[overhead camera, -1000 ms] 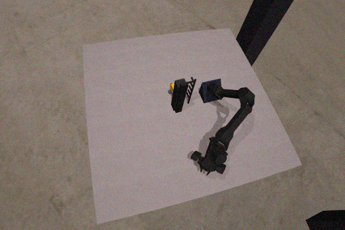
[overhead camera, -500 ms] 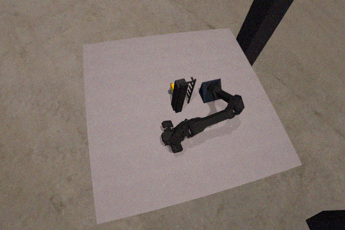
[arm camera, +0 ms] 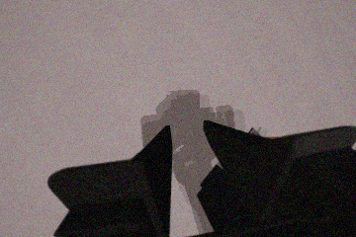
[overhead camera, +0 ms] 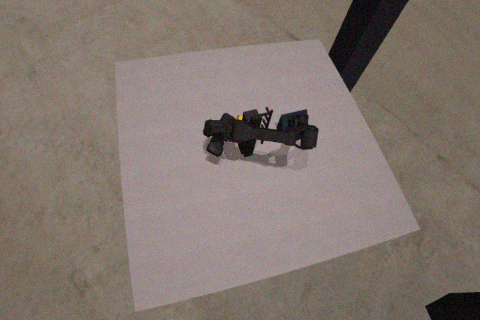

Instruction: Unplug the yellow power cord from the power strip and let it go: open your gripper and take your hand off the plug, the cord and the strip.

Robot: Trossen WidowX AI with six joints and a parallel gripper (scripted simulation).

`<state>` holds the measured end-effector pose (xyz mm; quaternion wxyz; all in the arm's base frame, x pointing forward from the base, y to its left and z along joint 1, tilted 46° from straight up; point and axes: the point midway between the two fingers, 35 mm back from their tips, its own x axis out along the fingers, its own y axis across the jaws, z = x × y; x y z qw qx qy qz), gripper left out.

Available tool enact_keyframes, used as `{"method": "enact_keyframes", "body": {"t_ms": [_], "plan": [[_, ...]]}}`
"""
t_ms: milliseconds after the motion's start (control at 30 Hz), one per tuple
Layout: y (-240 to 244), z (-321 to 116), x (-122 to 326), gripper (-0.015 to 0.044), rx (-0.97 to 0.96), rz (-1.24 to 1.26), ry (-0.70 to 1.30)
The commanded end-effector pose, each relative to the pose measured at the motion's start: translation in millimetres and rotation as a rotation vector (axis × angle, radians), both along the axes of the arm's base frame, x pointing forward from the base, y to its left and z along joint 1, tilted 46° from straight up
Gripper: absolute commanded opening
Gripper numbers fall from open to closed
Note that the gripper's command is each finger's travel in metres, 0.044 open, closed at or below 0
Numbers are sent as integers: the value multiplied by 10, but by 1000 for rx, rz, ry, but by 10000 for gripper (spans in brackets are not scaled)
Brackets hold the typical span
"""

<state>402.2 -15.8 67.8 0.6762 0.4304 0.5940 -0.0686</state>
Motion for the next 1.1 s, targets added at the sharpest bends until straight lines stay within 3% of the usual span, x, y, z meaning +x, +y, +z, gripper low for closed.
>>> {"method": "enact_keyframes", "body": {"t_ms": [0, 333, 1067], "plan": [[-465, -317, -262, 160, 49, -161, 168], [-1001, -729, -1312, 160, 420, -520, 704], [-890, -613, -1328, 160, 430, -526, 714]]}}
